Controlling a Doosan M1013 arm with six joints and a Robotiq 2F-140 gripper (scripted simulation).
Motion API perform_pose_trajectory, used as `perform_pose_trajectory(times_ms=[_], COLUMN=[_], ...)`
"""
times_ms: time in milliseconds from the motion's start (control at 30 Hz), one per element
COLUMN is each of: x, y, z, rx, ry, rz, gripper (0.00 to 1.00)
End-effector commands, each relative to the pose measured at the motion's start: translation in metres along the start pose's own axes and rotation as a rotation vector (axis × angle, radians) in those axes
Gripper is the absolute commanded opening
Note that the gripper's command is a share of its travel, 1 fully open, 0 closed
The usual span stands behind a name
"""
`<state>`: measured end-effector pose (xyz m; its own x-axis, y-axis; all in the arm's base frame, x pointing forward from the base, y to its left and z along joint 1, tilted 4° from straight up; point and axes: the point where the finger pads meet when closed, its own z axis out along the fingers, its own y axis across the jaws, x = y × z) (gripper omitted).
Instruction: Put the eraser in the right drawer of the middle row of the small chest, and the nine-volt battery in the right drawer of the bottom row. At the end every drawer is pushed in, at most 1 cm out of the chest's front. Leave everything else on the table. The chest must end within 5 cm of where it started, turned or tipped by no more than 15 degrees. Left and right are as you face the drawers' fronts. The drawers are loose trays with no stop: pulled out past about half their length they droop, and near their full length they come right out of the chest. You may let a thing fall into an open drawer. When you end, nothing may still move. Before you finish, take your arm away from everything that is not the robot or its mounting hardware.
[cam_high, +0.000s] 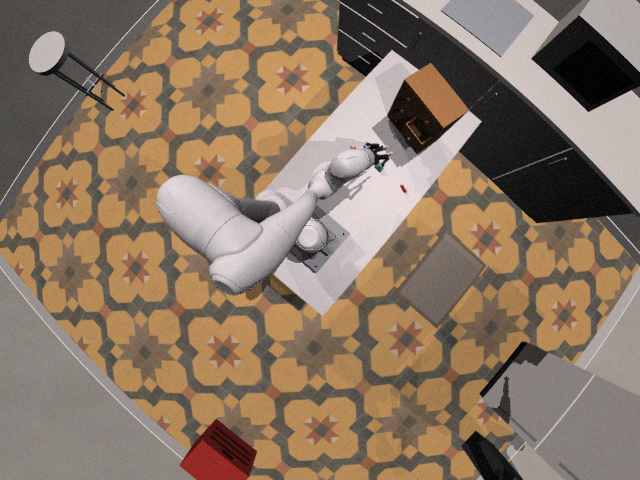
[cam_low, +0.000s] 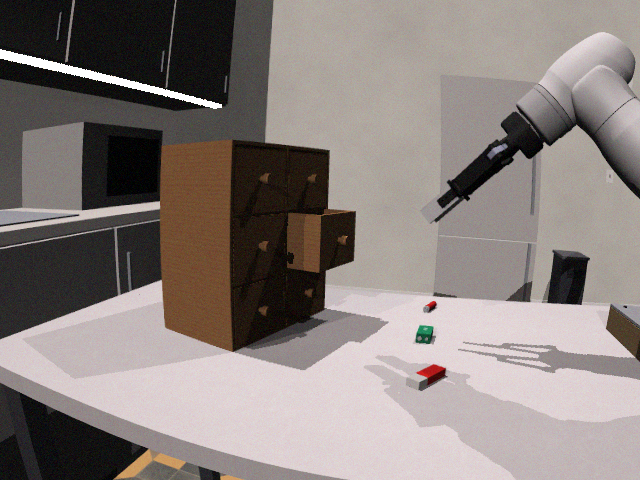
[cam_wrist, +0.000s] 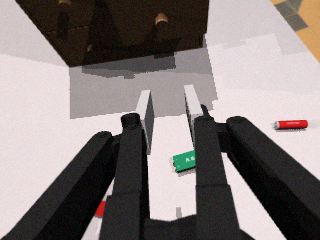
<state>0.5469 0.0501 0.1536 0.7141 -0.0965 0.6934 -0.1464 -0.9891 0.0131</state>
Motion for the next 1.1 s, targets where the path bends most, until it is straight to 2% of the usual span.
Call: perform_pose_trajectory(times_ms=[0,300,367,400,600,833,1067], x=[0.003,0.004,0.004,0.004,0.004,0.004,0.005], y=[0.001,0.001,0.001,0.001,0.001,0.001,0.001], z=[-0.015,-0.042,-0.042,-0.044,-0.057,-0.066,-0.069], rx=[-0.001,-0.03,-0.03,-0.037,-0.04,-0.004,-0.005], ry=[-0.279,-0.349,-0.349,-0.4,-0.544,-0.793,-0.821], rz=[-0.012,-0.005,-0.005,-0.005,-0.008,-0.015,-0.015], gripper=[0.2,0.2,0.2,0.2,0.2,0.2,0.2])
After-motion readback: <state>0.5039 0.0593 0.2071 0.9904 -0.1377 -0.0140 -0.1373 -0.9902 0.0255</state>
